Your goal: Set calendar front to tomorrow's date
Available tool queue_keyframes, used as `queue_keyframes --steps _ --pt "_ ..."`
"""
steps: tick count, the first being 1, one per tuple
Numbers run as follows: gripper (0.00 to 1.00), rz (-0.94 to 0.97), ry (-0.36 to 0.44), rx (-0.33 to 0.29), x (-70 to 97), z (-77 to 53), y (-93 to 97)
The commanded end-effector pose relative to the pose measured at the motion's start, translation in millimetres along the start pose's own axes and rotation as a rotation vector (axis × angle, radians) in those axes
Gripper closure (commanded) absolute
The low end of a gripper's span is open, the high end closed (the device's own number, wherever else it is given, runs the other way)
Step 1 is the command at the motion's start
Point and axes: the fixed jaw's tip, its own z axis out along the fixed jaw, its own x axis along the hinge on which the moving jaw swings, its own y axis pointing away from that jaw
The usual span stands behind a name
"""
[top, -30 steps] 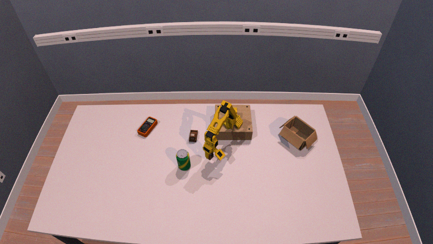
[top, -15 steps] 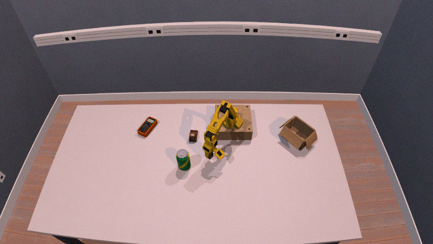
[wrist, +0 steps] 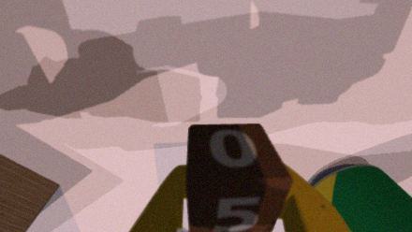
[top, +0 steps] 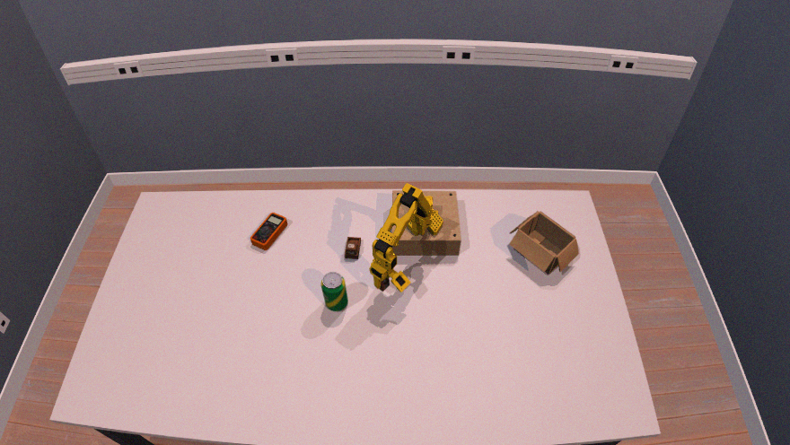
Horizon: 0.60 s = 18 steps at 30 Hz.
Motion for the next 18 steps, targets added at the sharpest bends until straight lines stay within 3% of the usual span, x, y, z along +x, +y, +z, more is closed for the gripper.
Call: queue_keyframes --steps 1,18 --pt "1.0 0.001 0.0 -0.014 2.0 4.9 3.1" --pt "1.0 0.001 0.0 -0.014 1.9 10.9 3.2"
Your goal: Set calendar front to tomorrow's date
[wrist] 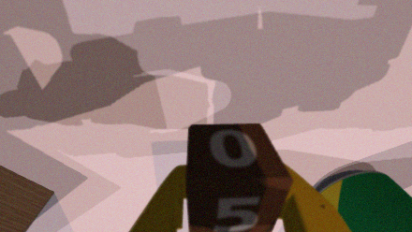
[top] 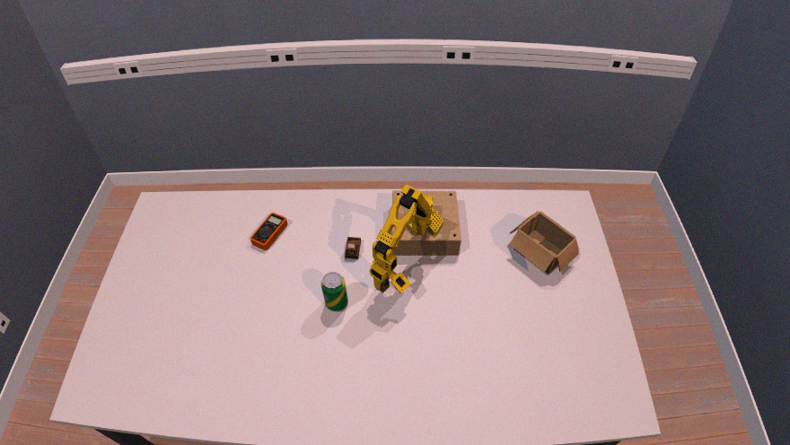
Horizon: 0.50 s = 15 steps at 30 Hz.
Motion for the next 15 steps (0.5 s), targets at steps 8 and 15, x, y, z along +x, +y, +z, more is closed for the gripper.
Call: queue_keyframes --steps 8,15 --pt "1.0 0.001 0.0 -0.015 2.0 5.0 3.3" --pt "1.0 0.001 0.0 -0.015 1.9 9.4 3.4"
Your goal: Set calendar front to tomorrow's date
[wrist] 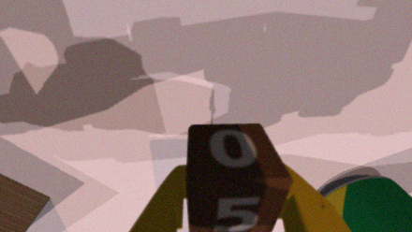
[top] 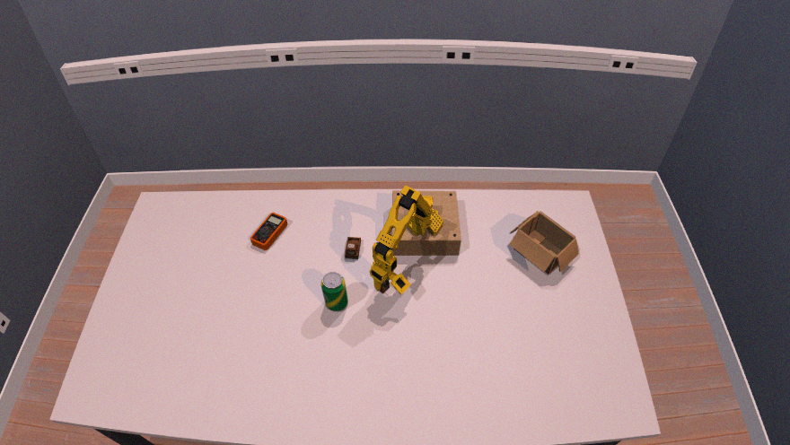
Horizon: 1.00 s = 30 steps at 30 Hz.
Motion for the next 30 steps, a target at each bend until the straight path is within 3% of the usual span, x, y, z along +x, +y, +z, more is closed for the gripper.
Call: queue_keyframes --steps 1,30 --pt "1.0 0.001 0.0 -0.015 1.9 5.2 3.4" --pt "1.0 0.001 0.0 -0.015 1.9 13.8 3.5"
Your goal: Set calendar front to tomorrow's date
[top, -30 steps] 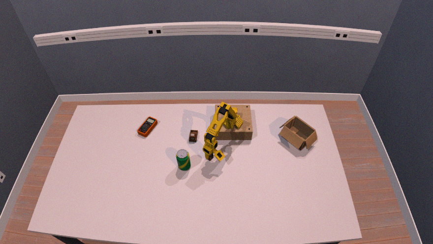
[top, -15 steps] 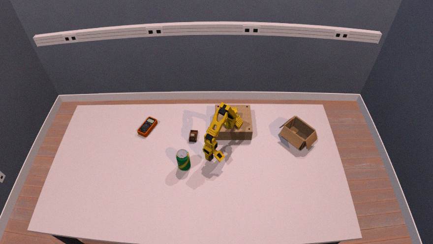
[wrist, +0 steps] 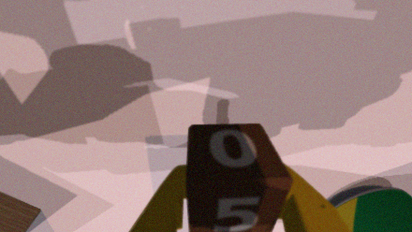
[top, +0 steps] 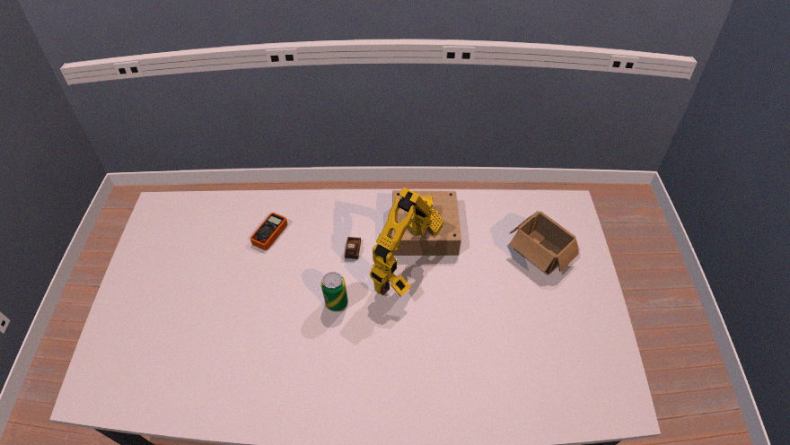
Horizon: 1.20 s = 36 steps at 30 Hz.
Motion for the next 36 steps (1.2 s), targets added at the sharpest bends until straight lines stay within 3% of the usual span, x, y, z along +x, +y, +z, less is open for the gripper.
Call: queue_keyframes --steps 1,36 --pt "1.0 0.001 0.0 -0.015 1.9 4.8 3.6" --pt "1.0 0.001 0.0 -0.015 1.8 15.5 3.8"
